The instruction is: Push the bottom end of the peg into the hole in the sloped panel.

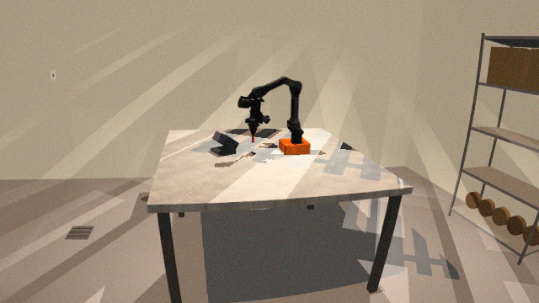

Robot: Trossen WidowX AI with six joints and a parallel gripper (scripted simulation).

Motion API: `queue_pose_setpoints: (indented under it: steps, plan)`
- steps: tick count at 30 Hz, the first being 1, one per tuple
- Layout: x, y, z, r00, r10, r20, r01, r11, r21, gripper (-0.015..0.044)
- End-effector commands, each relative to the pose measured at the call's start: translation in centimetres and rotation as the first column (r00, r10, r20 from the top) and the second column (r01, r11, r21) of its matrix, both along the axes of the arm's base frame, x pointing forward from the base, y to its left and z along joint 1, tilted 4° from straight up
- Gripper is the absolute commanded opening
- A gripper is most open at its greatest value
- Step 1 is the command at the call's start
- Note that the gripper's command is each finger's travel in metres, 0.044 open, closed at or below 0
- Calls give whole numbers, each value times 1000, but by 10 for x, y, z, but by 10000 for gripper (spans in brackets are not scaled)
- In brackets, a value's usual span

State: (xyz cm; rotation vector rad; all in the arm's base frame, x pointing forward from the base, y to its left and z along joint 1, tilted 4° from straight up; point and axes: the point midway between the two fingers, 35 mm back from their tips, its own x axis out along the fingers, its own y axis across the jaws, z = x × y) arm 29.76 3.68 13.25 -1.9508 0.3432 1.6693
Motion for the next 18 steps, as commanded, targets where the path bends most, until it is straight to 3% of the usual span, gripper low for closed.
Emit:
queue_pose_setpoints:
  steps: [1, 18]
  plan:
    - [3, -5, 3, 999, -36, 11, 36, 999, 19, 0]
    - [12, -24, 9, 988, -151, 31, 149, 986, 74, 0]
